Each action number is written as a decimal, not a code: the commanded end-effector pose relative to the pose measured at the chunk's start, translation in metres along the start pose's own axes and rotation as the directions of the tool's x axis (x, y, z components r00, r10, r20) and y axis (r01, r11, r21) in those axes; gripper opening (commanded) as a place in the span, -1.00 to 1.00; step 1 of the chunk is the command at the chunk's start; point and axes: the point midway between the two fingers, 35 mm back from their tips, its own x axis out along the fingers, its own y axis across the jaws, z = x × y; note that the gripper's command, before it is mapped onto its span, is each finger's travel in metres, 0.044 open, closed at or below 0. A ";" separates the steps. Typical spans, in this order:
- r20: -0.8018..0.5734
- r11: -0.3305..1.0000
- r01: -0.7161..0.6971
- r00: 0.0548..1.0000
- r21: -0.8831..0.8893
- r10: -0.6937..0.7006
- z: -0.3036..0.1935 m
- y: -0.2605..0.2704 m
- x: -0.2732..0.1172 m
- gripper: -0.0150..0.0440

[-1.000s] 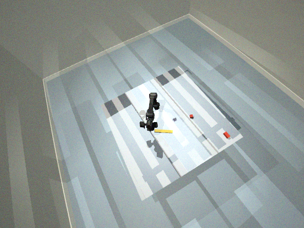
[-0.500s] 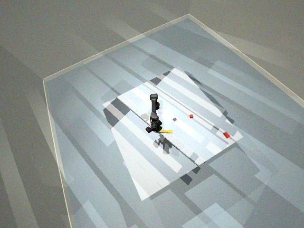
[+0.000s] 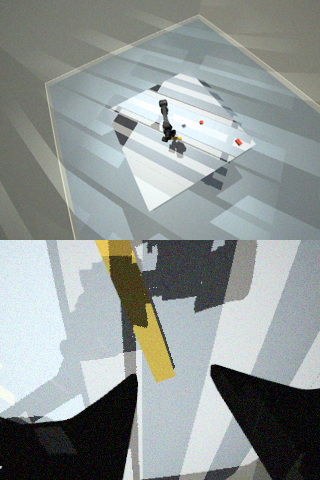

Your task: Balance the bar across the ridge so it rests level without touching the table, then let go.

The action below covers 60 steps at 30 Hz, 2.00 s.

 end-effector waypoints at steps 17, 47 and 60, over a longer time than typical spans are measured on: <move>0.025 0.972 -0.059 0.998 -0.226 0.066 0.020 0.017 0.044 0.58; 0.025 0.972 -0.059 0.997 -0.226 0.066 0.020 0.021 0.086 0.58; 0.025 0.972 -0.059 0.997 -0.226 0.066 0.020 0.021 0.086 0.58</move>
